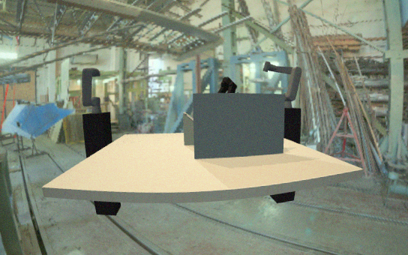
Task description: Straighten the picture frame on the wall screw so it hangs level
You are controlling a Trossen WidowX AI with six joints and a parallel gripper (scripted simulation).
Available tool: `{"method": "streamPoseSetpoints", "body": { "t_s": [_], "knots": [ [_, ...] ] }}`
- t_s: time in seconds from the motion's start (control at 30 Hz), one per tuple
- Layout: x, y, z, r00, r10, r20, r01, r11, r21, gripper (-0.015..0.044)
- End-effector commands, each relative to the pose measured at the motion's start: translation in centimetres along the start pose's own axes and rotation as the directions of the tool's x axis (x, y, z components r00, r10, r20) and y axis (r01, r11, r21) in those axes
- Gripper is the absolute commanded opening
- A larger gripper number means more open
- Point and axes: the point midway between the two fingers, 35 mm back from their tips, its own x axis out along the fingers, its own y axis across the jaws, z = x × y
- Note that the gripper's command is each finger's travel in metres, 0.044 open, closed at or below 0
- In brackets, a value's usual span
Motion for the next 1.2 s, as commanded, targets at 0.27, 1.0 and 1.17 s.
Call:
{"method": "streamPoseSetpoints", "body": {
  "t_s": [0.27, 1.0, 1.17],
  "knots": [
    [1.9, -0.1, -0.1, 1.000, -0.003, -0.005, 0.003, 1.000, 0.004, 0.0260],
    [2.5, -0.2, 0.0, 1.000, -0.003, -0.005, 0.003, 1.000, 0.003, 0.0260],
    [2.5, -0.2, 0.0, 1.000, -0.003, -0.005, 0.003, 1.000, 0.003, 0.0260]
  ]
}}
